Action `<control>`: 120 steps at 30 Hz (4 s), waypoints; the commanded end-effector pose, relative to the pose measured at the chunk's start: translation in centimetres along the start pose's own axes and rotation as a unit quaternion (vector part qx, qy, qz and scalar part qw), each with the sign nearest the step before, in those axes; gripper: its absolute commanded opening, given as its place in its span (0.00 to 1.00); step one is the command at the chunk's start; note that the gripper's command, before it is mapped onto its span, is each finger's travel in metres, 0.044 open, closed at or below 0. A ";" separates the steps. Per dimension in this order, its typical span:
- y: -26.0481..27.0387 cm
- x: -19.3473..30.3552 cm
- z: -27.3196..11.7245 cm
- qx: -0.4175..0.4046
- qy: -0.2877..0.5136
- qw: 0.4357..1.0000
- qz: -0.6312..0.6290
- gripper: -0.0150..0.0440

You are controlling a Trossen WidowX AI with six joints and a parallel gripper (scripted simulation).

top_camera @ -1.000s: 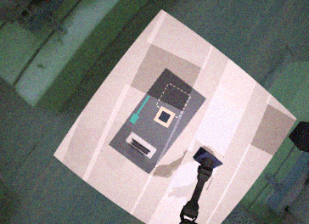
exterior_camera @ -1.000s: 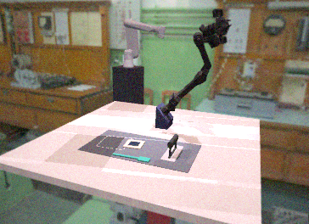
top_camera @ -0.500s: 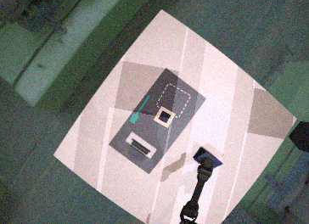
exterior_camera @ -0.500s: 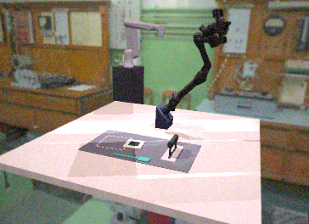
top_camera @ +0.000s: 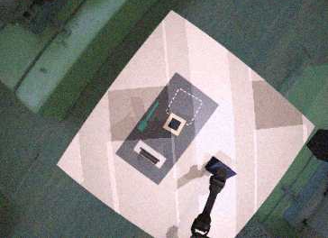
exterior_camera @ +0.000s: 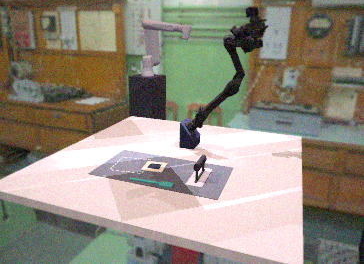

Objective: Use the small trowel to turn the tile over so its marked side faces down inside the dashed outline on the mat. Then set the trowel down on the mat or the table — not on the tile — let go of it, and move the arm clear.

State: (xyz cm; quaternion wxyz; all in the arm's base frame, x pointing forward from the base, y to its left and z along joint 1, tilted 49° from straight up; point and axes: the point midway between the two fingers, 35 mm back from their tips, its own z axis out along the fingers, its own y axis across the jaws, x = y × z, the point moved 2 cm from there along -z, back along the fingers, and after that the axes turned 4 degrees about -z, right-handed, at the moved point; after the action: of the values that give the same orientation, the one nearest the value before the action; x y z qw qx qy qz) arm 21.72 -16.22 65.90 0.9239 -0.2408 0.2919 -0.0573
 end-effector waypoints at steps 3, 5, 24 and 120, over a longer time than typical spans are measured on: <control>-0.4 1.3 0.3 0.012 0.004 1.000 0.026 0.69; -0.6 2.6 0.5 0.022 0.009 0.998 0.050 0.71; 1.7 17.1 3.2 0.071 0.146 0.954 0.252 0.71; 54.7 28.6 -12.8 -0.305 0.729 0.250 0.560 0.71</control>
State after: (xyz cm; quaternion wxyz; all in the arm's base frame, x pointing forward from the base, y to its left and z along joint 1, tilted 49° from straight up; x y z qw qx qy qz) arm 36.38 18.94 16.28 -0.0192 -0.1386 0.8996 0.4136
